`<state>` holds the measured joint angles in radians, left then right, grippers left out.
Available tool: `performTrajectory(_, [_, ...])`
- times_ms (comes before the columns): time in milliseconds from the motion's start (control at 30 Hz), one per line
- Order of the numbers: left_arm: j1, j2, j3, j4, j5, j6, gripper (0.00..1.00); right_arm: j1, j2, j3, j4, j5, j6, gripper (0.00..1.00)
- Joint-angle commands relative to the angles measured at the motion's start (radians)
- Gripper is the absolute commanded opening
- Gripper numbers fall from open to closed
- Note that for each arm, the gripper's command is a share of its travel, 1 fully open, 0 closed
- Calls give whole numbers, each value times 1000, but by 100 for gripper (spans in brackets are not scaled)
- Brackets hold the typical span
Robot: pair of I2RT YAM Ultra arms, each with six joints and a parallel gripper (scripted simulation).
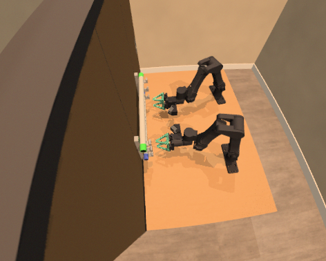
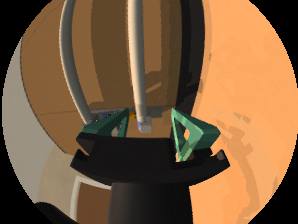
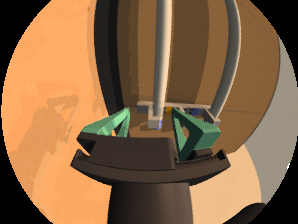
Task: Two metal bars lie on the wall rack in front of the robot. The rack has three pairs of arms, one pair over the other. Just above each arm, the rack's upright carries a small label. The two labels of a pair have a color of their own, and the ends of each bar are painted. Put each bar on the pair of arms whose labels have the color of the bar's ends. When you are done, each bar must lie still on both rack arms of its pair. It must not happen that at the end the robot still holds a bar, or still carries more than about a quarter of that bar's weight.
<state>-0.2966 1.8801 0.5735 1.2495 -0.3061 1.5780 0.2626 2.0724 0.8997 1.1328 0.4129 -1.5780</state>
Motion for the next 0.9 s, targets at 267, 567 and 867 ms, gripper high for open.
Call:
performTrajectory(267, [25,40,97,-1,21,-7,70,-23,37,104,-25,-23,7,69])
performTrajectory(567, [34,64,137,-17,29,-7,70,-32,60,146,-44,-33,7,69])
performTrajectory(867, [44,94,189,-38,39,-7,70,-43,90,202,-70,-44,7,69])
